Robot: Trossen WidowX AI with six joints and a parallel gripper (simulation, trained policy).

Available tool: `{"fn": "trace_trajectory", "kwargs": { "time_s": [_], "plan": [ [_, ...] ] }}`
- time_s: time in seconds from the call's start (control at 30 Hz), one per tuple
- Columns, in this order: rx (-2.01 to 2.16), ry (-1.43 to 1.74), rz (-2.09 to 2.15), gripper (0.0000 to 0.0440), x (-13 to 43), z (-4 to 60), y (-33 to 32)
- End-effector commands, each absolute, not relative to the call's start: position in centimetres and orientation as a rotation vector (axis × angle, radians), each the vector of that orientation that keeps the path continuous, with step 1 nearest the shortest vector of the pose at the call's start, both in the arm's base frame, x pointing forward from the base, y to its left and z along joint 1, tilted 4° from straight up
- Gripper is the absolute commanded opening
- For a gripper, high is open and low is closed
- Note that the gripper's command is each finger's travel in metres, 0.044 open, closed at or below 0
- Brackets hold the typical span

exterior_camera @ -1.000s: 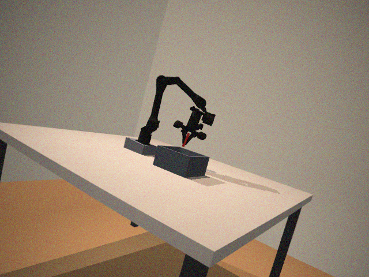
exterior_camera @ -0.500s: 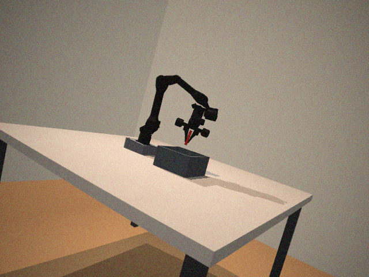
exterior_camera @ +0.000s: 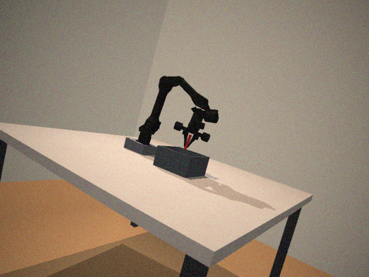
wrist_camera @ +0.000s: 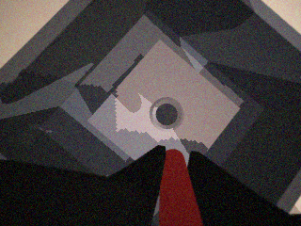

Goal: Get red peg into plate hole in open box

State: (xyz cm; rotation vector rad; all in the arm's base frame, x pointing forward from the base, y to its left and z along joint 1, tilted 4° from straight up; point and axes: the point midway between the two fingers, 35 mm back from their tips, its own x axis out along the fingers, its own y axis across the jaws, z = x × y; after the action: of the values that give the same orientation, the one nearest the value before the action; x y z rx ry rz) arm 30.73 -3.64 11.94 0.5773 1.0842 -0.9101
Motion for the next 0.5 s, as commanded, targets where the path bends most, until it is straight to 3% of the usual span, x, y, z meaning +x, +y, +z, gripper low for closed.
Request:
{"fn": "trace_trajectory", "kwargs": {
  "time_s": [0.0, 0.37, 0.47],
  "plan": [
    [0.572, 1.105, -0.900, 0.0000, 31.4, 11.2, -4.5],
    [0.538, 1.178, -0.816, 0.0001, 32.8, 8.4, -6.3],
    [0.528, 1.210, -0.791, 0.0038, 32.9, 7.5, -6.5]
  ]
}}
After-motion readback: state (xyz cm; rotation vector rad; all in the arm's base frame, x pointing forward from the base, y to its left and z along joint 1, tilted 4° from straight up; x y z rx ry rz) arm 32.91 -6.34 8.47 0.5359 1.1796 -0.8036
